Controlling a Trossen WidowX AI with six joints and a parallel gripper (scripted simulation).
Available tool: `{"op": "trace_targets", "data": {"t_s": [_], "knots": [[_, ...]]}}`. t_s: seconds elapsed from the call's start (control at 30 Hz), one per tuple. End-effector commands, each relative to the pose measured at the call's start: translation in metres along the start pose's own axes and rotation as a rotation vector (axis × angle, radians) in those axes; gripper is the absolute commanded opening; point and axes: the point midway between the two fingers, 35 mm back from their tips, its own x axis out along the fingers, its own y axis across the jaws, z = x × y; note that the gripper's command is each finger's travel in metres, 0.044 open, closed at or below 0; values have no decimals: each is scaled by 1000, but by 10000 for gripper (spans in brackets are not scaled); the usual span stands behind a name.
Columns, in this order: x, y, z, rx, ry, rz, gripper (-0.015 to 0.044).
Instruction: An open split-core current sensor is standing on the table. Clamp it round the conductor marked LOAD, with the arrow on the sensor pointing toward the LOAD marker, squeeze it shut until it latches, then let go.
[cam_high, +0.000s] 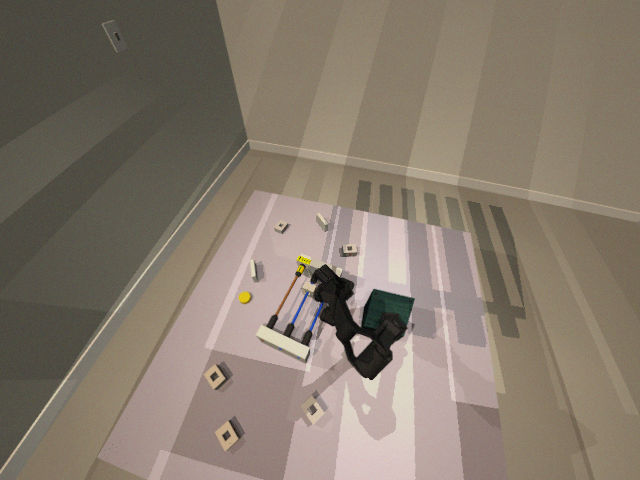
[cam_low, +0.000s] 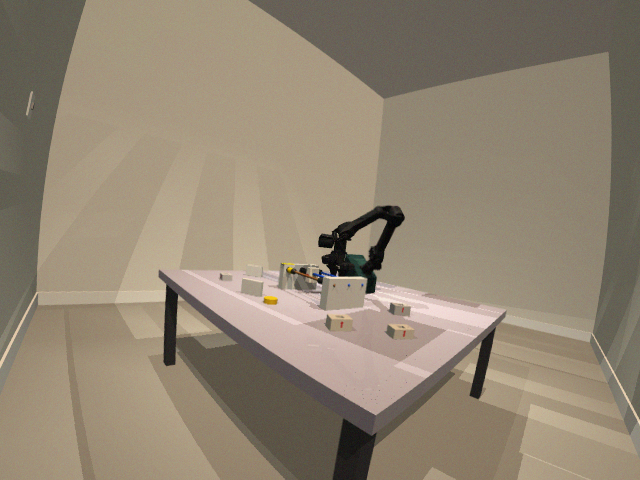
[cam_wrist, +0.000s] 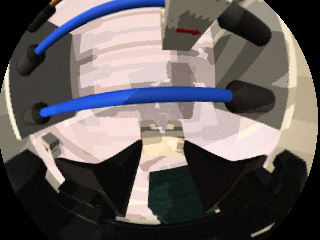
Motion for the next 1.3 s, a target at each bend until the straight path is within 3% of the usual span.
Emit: {"op": "trace_targets", "data": {"t_s": [0.0,0.57,0.83,1.27], "knots": [[-15,-2,6,-4,-10,-9,6],[-116,-1,1,1,-7,-5,0],[-122,0,6,-48,-7,-6,0],[-133,16,57,-430,-10,-20,0]]}}
